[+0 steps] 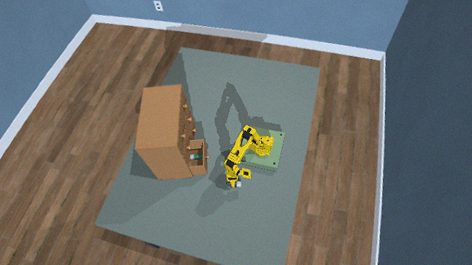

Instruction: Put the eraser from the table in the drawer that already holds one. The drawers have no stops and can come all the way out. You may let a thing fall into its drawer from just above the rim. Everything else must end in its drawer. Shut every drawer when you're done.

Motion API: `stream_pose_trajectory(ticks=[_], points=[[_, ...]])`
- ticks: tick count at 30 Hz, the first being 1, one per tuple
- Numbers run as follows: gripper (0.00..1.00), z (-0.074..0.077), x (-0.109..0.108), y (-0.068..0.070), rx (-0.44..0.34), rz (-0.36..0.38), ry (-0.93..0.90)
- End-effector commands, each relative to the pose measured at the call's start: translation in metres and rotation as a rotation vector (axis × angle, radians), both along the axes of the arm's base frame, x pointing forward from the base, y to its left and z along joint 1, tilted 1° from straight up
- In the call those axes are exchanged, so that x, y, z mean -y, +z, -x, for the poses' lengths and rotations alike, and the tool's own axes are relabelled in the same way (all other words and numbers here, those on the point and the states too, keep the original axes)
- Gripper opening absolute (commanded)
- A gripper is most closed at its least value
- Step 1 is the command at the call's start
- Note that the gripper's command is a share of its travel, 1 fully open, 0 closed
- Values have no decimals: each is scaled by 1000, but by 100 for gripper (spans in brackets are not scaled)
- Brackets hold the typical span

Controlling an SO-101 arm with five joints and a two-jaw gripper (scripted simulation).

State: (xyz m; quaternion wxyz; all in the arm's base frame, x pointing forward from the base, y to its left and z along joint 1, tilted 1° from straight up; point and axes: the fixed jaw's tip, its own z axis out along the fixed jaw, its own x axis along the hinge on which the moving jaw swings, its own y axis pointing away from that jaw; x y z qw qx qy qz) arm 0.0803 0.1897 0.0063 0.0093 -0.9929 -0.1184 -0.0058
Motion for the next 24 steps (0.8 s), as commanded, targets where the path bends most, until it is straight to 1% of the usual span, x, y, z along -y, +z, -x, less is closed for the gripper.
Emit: stream_pose_trajectory(ticks=[1,14,18,24], points=[[27,3,3,-4,-7,15,11],[27,3,3,-5,-7,15,11],[27,2,1,-17,-7,15,11],[27,2,1,-17,-7,15,11]])
